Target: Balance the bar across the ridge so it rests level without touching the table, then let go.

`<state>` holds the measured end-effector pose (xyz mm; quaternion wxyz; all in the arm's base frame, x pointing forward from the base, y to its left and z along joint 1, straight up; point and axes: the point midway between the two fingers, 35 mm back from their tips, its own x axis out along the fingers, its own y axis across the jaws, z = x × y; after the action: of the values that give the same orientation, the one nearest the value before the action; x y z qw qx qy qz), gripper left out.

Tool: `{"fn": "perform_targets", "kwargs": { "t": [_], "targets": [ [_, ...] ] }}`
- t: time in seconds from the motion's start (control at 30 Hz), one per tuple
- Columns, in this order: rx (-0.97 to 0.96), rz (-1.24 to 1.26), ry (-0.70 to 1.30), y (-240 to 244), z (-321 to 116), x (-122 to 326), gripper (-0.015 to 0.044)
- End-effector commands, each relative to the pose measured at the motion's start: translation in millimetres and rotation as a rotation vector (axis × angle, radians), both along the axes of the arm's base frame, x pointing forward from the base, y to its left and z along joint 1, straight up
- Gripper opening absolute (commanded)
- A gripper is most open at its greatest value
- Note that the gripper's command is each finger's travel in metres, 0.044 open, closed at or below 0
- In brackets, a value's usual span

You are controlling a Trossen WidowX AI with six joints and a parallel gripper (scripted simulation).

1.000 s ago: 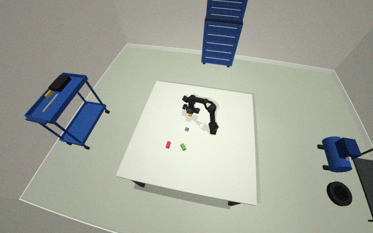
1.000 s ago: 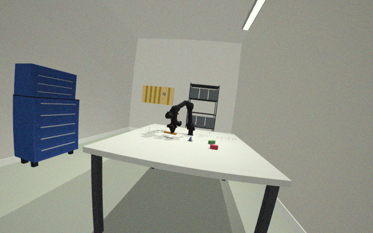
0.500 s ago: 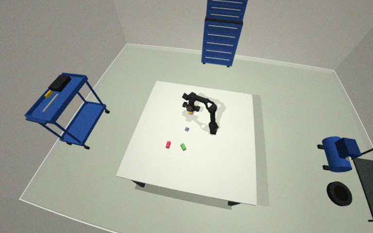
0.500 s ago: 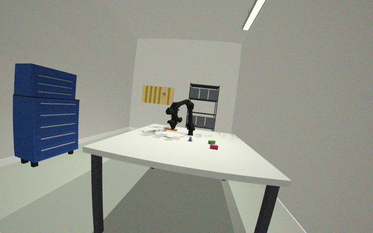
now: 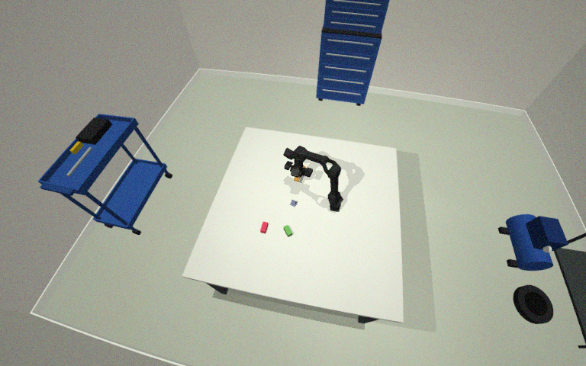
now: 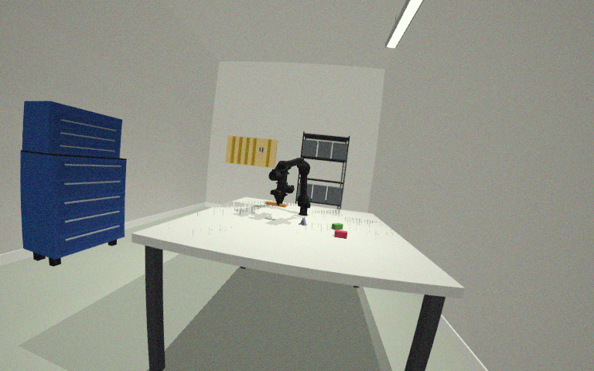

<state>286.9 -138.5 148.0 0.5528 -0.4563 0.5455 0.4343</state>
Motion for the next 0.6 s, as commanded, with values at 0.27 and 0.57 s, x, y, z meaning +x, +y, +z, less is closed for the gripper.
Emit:
{"fn": "perform_targets", "kwargs": {
  "t": [0.27, 0.57],
  "targets": [
    [0.009, -0.024, -0.005, 49, 2, 13, 0.0000],
    [0.013, -0.039, -0.005, 85, 2, 17, 0.0000]
  ]
}}
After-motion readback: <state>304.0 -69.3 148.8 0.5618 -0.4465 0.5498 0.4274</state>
